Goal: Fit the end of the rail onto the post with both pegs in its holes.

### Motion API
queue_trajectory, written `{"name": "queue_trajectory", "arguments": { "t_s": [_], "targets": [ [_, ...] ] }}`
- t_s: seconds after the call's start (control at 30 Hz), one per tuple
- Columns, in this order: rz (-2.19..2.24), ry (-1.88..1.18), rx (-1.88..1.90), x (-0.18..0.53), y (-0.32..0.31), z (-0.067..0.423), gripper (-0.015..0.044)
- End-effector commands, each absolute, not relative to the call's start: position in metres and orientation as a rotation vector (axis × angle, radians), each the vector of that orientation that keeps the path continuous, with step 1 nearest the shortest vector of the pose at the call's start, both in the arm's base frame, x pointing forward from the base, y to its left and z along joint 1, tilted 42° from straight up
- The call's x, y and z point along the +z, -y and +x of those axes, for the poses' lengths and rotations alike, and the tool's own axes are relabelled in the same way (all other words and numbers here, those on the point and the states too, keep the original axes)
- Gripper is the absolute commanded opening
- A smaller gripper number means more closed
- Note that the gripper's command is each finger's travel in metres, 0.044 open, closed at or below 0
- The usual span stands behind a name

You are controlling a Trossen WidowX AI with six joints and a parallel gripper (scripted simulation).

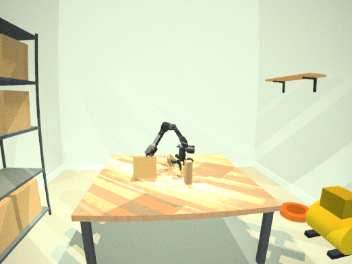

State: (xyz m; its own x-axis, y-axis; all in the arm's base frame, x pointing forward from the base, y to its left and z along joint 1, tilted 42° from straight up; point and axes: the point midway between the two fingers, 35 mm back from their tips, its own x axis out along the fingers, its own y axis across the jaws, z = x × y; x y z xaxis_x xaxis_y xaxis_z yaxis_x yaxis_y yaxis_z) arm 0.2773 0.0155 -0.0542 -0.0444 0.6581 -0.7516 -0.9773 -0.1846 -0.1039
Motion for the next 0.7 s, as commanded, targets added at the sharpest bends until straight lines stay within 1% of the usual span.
{"name": "queue_trajectory", "arguments": {
  "t_s": [0.0, 0.67],
  "targets": [
    [-0.811, -0.525, 1.587, -0.0511, -0.0135, 0.2785, 0.0],
    [-0.811, -0.525, 1.587, -0.0443, -0.0074, 0.2788, 0.0]
  ]
}}
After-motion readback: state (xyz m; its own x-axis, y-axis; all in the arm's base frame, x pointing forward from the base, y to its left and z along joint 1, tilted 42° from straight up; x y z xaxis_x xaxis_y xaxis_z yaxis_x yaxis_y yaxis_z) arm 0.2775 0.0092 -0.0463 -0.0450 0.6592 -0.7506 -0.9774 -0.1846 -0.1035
